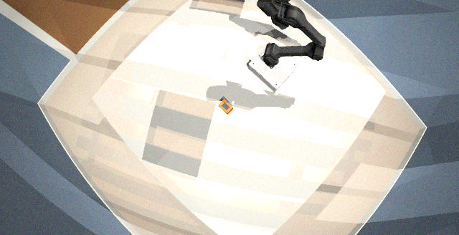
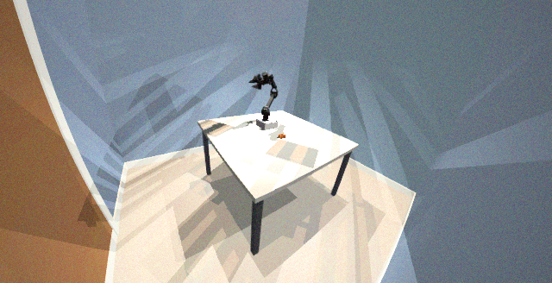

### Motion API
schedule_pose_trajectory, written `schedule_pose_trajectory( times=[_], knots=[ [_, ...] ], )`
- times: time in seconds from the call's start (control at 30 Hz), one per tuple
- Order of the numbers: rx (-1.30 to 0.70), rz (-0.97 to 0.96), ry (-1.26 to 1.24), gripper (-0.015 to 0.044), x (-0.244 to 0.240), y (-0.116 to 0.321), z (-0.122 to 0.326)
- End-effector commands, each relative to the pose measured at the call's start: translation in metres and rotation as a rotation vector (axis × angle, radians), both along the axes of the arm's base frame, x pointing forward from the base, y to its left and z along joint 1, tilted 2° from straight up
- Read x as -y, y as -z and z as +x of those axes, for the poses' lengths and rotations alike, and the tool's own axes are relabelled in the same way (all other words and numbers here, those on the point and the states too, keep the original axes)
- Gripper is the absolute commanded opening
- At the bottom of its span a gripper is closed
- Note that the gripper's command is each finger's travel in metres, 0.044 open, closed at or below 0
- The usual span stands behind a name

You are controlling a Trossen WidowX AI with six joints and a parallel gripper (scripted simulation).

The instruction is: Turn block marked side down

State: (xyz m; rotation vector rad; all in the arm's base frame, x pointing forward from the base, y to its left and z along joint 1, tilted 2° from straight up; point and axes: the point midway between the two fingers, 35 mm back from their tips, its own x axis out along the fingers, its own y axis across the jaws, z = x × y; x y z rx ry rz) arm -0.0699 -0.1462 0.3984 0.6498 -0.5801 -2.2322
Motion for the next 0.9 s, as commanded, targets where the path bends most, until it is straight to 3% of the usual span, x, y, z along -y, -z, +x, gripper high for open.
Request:
schedule_pose_trajectory(
  times=[0.0, 0.23, 0.43, 0.87],
  knots=[
    [-0.004, 0.009, -0.01, 0.0426, 0.002, 0.001, 0.002],
    [-0.175, 0.319, -0.406, 0.044, 0.055, 0.041, 0.09],
    [-0.324, 0.542, -0.736, 0.044, 0.07, 0.085, 0.171],
    [-0.753, 0.947, -1.49, 0.044, 0.015, 0.198, 0.326]
  ],
)
